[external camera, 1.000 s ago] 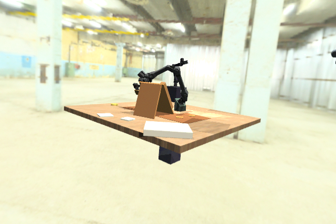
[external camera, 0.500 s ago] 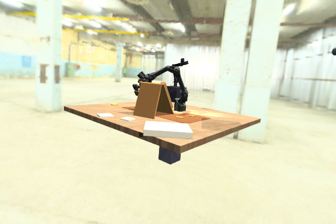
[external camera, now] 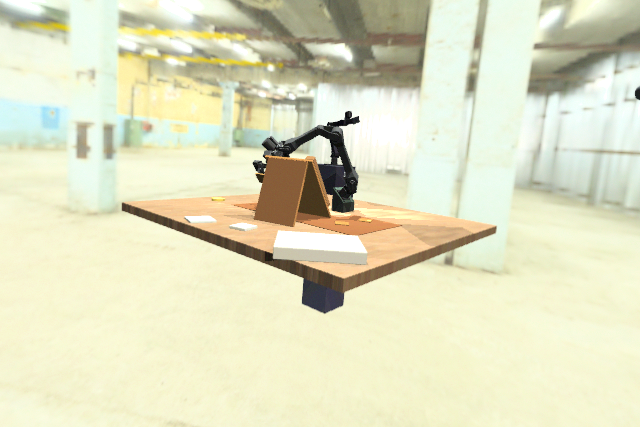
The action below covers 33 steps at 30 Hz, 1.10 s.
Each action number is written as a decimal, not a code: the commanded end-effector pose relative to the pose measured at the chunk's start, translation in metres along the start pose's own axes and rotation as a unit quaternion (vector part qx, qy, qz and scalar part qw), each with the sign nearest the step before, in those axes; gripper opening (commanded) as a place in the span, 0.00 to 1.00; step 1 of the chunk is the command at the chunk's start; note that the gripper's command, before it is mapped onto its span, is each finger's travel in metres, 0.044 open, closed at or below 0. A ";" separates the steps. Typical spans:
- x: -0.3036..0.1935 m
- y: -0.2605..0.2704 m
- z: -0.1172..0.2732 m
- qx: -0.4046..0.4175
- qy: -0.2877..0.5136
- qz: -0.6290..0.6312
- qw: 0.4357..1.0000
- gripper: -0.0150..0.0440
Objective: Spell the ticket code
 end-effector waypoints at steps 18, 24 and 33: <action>-0.003 0.012 0.001 0.001 0.000 -0.002 1.000 0.25; -0.004 0.015 0.001 0.001 0.000 -0.002 1.000 0.25; -0.005 0.019 0.001 0.001 0.000 -0.002 1.000 0.25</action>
Point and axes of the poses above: the point midway between the two fingers, 35 mm back from their tips, its own z axis back along the fingers, its own y axis across the jaws, x = y × z, the point moved 10 cm from there along z, back along the fingers, and after that the axes turned 15 degrees about -z, right-handed, at the moved point
